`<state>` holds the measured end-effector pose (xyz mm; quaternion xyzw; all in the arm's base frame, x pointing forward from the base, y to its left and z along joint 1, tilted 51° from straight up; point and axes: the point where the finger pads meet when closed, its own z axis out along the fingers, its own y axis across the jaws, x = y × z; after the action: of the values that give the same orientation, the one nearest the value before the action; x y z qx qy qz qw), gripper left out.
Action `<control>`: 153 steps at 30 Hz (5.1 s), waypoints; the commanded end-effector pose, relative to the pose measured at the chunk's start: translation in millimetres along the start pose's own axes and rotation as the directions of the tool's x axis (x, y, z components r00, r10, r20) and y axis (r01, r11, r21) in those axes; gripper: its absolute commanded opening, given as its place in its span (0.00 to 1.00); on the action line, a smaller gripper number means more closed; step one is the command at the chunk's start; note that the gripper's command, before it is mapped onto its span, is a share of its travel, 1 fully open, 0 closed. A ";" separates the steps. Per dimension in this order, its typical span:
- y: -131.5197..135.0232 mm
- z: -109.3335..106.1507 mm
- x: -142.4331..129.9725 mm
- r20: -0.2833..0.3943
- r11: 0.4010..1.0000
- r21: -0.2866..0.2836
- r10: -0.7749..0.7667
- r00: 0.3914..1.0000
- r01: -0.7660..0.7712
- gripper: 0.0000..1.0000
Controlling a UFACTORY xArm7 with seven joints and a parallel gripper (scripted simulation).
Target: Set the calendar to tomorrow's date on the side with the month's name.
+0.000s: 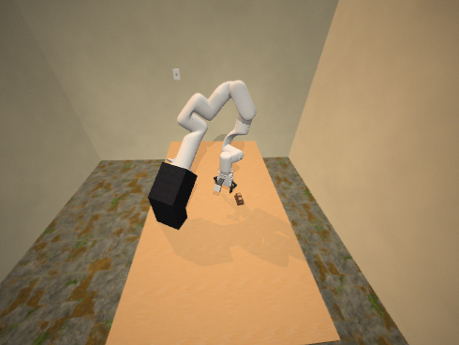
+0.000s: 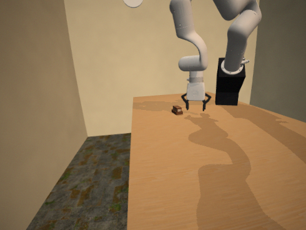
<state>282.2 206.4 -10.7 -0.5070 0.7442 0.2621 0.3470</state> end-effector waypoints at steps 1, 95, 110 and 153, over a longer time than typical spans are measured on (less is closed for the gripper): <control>-0.5 -0.3 0.5 -0.001 1.000 0.001 0.001 1.000 -0.001 1.00; 2.2 11.4 47.9 -0.001 1.000 0.001 0.001 1.000 -0.001 1.00; 2.2 11.4 47.9 -0.001 1.000 0.001 0.001 1.000 -0.001 1.00; 2.2 11.4 47.9 -0.001 1.000 0.001 0.001 1.000 -0.001 1.00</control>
<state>271.0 189.0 -54.8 -0.5070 0.7442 0.2622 0.3470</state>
